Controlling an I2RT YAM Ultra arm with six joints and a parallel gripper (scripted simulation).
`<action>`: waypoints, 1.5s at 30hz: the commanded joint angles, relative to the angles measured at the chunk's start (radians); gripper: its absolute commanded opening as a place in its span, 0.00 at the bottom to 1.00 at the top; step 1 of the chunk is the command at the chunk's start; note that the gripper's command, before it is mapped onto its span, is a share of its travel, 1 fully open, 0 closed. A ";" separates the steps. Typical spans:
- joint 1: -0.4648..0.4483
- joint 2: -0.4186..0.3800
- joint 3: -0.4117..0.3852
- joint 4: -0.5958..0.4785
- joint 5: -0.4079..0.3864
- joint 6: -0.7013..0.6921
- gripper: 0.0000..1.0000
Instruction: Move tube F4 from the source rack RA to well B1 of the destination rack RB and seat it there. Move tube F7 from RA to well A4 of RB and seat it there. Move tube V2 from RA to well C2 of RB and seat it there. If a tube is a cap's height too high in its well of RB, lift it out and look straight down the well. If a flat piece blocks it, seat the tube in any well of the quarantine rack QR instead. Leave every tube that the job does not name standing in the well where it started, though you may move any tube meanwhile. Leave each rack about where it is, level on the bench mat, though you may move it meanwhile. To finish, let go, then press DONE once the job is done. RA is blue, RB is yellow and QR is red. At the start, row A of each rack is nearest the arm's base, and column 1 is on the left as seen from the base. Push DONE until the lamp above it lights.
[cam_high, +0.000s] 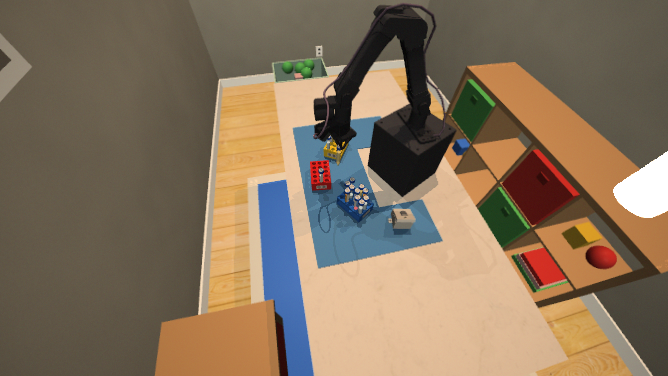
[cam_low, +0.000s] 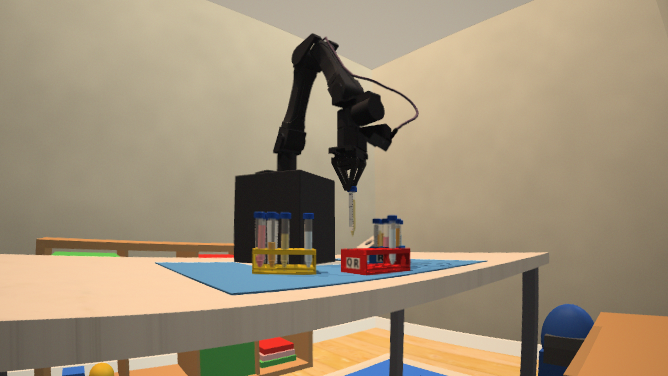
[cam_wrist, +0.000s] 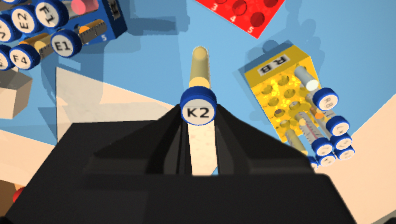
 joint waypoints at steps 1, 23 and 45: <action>-0.003 0.006 0.009 -0.018 0.002 -0.150 0.00; -0.013 0.094 0.154 -0.067 -0.001 -0.290 0.00; -0.020 0.190 0.316 -0.132 -0.001 -0.295 0.00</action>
